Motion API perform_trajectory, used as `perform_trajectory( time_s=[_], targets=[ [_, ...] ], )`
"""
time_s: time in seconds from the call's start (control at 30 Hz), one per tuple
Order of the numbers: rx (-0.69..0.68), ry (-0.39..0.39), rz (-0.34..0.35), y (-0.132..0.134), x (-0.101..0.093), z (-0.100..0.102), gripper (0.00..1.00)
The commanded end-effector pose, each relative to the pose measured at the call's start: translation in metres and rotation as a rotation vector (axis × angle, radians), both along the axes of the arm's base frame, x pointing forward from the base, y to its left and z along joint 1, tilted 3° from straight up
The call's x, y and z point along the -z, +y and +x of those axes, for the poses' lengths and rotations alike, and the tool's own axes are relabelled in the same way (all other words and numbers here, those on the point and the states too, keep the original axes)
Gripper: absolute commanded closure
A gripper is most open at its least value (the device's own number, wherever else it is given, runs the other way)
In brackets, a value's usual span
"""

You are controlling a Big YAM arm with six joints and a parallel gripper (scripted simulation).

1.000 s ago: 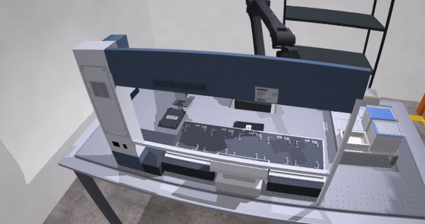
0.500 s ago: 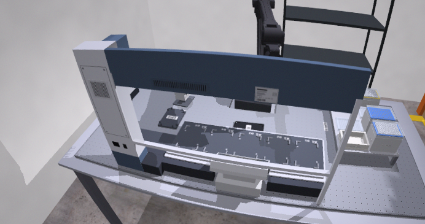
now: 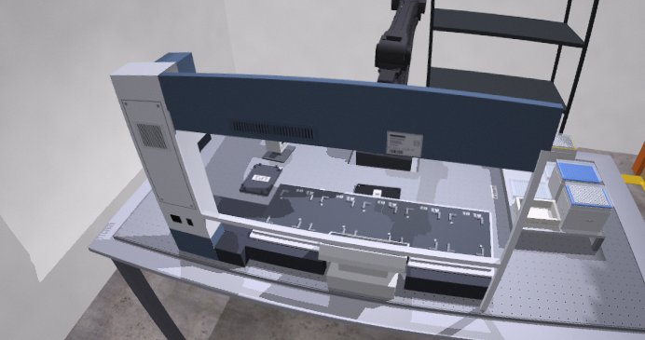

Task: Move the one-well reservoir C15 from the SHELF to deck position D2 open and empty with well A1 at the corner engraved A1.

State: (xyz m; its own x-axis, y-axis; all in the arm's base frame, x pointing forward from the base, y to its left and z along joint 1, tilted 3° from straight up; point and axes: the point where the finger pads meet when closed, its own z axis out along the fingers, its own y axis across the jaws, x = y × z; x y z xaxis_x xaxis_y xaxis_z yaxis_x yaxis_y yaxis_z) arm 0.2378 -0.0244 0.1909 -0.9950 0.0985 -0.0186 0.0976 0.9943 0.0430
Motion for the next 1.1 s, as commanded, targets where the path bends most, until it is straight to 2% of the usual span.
perform_trajectory(
  time_s=[0.0, 0.03, 0.07, 0.3, 0.37, 0.4, 0.47, 0.67, 0.77, 0.87, 0.93, 1.07],
  targets=[
    [-0.004, -0.04, -0.004, -0.007, -0.025, 0.015, 0.0],
    [-0.047, -0.045, -0.004, 0.004, -0.023, 0.006, 0.0],
    [-0.067, -0.006, 0.001, 0.01, -0.007, -0.007, 0.0],
    [-0.205, -0.011, -0.002, 0.041, -0.008, -0.021, 0.0],
    [-0.205, -0.011, -0.002, 0.041, -0.008, -0.021, 0.0],
    [-0.214, -0.052, -0.004, 0.046, -0.024, -0.013, 0.0],
    [-0.245, -0.012, -0.003, 0.055, -0.009, -0.028, 0.0],
    [-0.364, -0.029, -0.004, 0.082, -0.014, -0.038, 0.0],
    [-0.424, -0.02, -0.005, 0.095, -0.01, -0.047, 0.0],
    [-0.484, -0.036, -0.003, 0.11, -0.016, -0.05, 0.0],
    [-0.484, -0.036, -0.003, 0.11, -0.016, -0.05, 0.0],
    [-0.564, -0.053, 0.0, 0.131, -0.021, -0.052, 0.0]
  ],
)
